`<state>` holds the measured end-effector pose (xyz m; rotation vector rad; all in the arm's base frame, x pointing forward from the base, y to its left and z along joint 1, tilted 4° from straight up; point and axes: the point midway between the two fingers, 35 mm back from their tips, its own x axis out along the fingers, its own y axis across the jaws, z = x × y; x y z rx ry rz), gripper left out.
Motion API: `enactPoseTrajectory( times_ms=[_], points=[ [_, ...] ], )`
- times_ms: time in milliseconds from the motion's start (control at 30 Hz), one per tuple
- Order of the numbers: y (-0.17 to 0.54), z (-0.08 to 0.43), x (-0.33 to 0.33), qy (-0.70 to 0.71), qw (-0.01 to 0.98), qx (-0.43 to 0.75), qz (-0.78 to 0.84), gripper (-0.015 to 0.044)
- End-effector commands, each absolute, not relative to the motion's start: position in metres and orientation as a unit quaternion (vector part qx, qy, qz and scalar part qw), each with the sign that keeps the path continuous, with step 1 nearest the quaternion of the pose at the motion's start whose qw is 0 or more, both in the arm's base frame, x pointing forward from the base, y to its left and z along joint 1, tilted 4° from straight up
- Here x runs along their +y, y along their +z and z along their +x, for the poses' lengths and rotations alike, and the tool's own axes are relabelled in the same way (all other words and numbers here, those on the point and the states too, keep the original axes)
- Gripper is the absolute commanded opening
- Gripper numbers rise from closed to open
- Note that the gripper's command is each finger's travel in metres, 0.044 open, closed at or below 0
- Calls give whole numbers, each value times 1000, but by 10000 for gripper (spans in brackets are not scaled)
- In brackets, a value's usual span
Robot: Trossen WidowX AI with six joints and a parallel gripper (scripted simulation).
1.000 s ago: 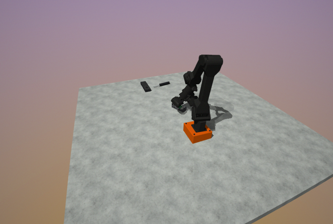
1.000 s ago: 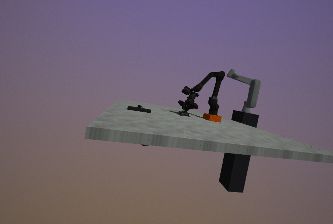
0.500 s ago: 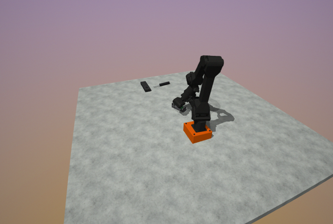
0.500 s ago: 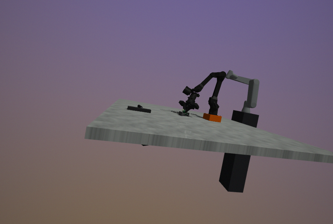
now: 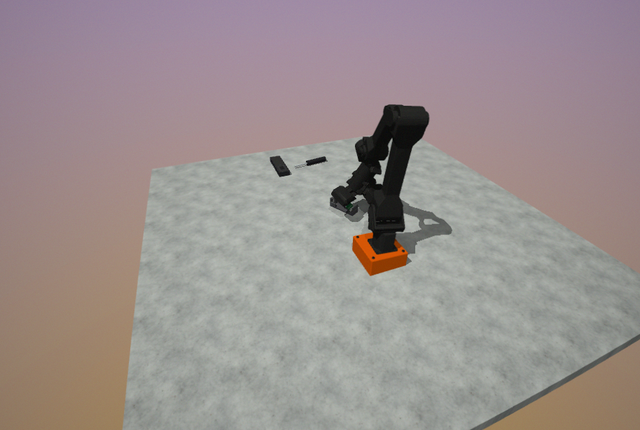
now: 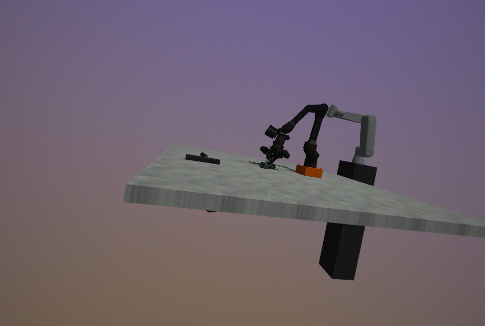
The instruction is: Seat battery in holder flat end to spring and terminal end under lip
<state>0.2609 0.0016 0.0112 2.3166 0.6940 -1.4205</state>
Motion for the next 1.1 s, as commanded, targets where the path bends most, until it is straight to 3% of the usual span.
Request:
enactPoseTrajectory(
  times_ms=[0,1067],
  points=[
    [7,259,0,-523,167,238,802,69],
    [2,266,4,-616,178,220,735,69]
  ],
)
